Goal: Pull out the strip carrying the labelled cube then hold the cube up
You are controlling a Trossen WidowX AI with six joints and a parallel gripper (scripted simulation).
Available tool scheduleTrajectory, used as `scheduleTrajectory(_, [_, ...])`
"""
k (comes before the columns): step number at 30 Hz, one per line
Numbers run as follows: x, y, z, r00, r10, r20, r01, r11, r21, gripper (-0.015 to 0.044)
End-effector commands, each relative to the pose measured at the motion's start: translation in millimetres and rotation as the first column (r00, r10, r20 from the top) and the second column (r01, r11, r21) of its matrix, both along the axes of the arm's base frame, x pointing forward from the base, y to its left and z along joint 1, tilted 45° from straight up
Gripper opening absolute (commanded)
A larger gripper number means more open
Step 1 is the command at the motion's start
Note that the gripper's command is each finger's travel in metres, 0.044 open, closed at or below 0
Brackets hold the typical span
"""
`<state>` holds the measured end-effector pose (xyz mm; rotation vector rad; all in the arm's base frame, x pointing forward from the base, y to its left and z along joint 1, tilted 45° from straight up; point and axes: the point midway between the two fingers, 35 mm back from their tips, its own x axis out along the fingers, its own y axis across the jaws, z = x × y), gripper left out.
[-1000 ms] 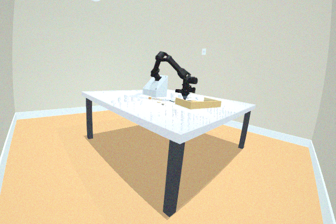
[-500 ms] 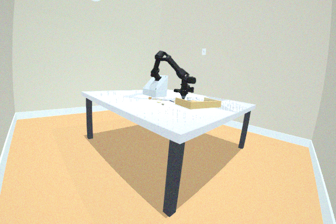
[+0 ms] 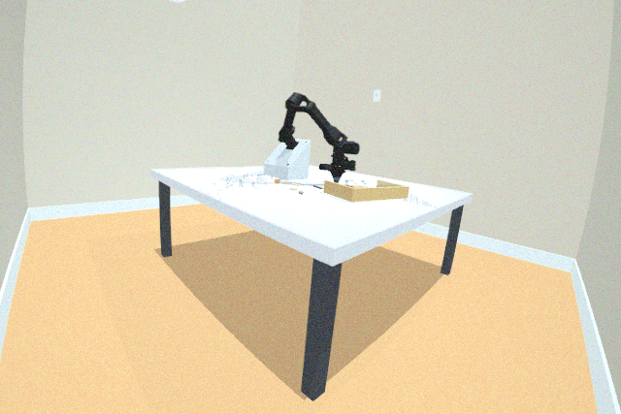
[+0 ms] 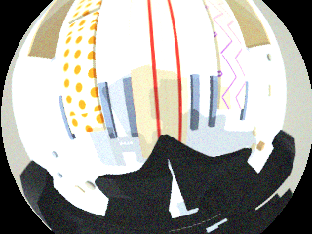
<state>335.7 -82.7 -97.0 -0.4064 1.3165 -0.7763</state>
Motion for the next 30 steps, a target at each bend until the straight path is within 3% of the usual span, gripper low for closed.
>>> scheduleTrajectory(1, [-14, -1, -6, 1.0, -0.01, -0.024, 0.01, 1.0, 0.003, 0.0])
scheduleTrajectory(30, [-57, 6, -15, 1.0, -0.01, -0.027, 0.01, 1.0, 0.003, 0.0])
